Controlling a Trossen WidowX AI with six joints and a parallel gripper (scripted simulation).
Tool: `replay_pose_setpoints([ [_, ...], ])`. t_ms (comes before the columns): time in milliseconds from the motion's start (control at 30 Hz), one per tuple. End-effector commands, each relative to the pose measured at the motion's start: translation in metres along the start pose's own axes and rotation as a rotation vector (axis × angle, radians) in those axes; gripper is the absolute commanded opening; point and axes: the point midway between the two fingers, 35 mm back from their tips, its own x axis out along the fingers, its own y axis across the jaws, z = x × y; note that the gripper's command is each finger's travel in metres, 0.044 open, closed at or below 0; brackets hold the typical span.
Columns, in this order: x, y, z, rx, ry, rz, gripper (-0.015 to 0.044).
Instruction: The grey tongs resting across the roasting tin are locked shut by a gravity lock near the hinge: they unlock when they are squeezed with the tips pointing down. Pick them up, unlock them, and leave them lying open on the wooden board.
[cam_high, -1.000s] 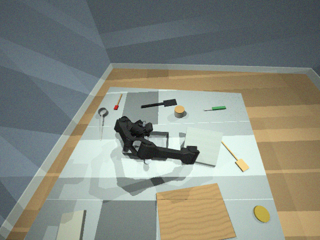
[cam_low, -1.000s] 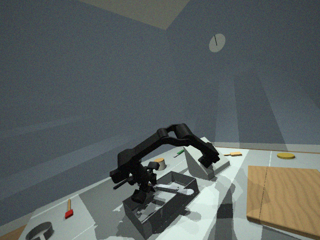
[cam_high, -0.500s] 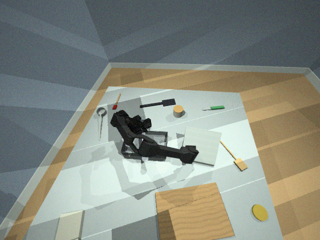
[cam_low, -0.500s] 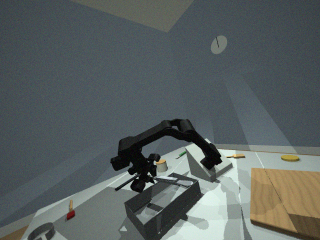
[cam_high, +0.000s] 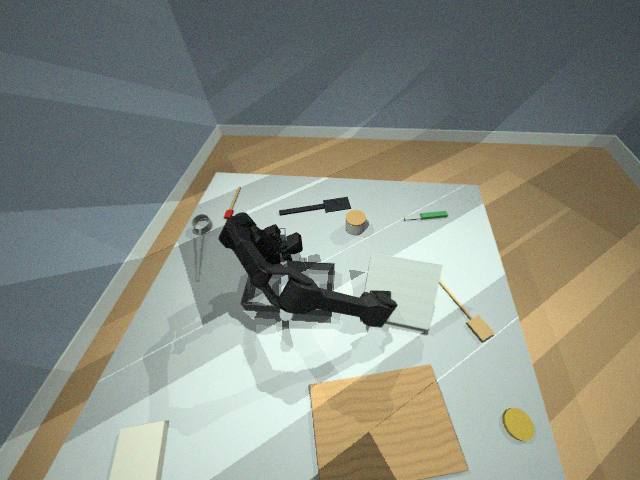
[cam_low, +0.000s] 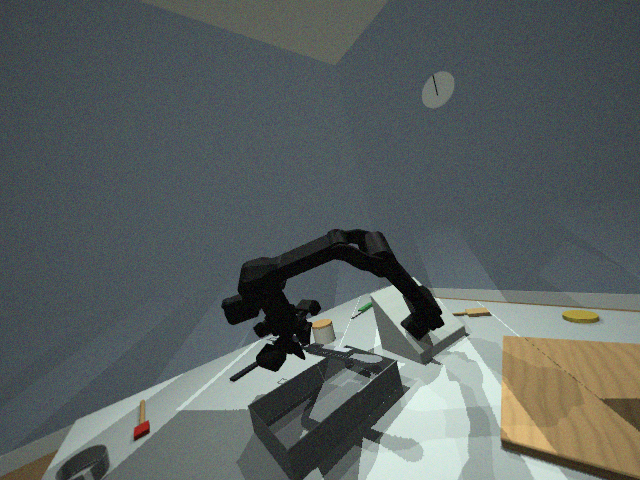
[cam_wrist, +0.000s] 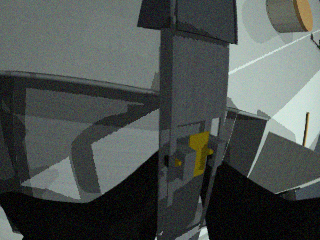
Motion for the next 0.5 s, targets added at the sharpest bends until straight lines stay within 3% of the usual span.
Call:
replay_pose_setpoints([
  [0, 0.0018, -0.0010, 0.0022, 0.059, 0.025, 0.091, -0.0150],
  [467, 0.0004, 0.0033, 0.0083, 0.206, 0.106, 0.398, -0.0150],
])
